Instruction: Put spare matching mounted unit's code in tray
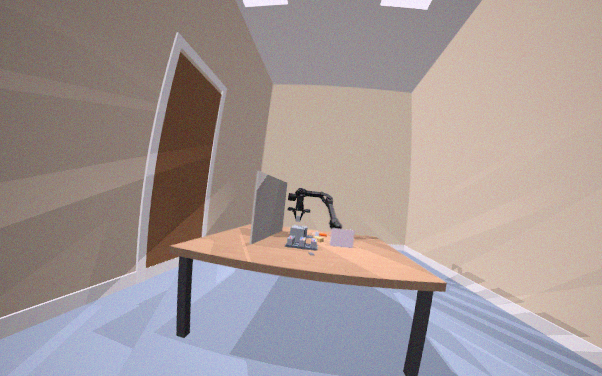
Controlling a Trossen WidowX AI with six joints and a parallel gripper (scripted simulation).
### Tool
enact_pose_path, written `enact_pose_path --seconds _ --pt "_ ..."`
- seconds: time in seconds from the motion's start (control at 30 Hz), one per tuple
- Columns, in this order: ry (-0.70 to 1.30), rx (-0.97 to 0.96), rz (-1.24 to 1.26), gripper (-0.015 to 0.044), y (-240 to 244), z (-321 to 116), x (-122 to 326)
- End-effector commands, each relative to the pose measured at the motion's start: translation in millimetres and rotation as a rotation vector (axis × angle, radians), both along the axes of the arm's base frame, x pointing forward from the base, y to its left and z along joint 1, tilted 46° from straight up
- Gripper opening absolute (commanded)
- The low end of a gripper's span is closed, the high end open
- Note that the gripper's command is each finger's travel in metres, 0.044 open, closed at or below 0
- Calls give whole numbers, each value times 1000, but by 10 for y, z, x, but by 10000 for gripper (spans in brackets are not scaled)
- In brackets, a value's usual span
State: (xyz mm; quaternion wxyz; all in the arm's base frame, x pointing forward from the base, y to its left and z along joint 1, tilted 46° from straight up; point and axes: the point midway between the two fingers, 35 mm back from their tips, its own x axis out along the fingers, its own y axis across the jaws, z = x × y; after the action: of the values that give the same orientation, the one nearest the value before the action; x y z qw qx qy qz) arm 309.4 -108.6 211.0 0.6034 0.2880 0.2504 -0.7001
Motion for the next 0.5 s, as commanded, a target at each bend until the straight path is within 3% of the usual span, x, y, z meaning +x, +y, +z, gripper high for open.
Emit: enact_pose_path --seconds 0.0,0.47 --pt "9 -4 3 0 -33 -3 62" --pt "9 -2 3 0 -97 -70 68"
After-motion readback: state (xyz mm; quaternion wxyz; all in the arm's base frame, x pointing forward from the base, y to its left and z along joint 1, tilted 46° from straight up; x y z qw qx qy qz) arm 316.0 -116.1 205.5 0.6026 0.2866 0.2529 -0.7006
